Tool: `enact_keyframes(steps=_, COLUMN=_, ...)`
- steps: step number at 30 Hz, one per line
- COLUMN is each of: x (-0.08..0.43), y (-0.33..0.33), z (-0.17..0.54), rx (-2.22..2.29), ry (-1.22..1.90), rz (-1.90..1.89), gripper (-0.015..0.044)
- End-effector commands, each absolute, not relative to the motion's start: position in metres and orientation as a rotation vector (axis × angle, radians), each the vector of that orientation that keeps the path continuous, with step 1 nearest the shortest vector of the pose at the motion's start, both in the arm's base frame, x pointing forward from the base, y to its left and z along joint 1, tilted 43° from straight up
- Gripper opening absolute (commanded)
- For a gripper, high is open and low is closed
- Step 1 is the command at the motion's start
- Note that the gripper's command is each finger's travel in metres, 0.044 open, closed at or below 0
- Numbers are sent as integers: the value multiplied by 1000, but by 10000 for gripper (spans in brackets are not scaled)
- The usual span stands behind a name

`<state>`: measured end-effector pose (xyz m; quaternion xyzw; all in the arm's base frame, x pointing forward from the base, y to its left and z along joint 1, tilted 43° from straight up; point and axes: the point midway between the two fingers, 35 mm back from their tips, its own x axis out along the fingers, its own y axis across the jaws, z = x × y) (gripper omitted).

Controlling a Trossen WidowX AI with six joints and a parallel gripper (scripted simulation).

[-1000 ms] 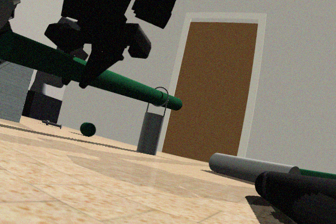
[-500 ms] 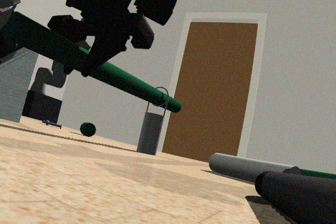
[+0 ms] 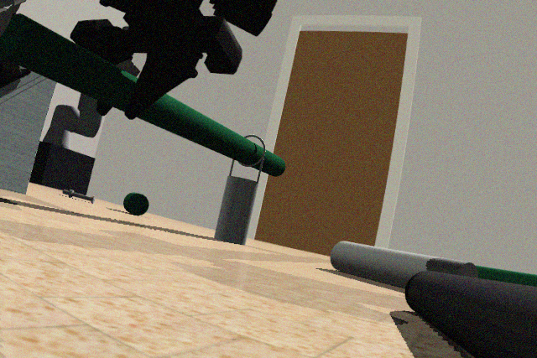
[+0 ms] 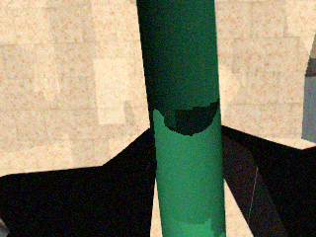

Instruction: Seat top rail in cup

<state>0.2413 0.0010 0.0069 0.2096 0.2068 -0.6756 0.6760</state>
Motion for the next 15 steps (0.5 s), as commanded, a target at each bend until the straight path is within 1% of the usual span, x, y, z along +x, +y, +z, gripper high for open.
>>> enact_keyframes(steps=1, x=243, y=3, z=10, rx=474, ry=464, rz=-1515, gripper=0)
enact_keyframes(steps=15, x=245, y=3, z=14, rx=473, ry=464, rz=-1515, gripper=0)
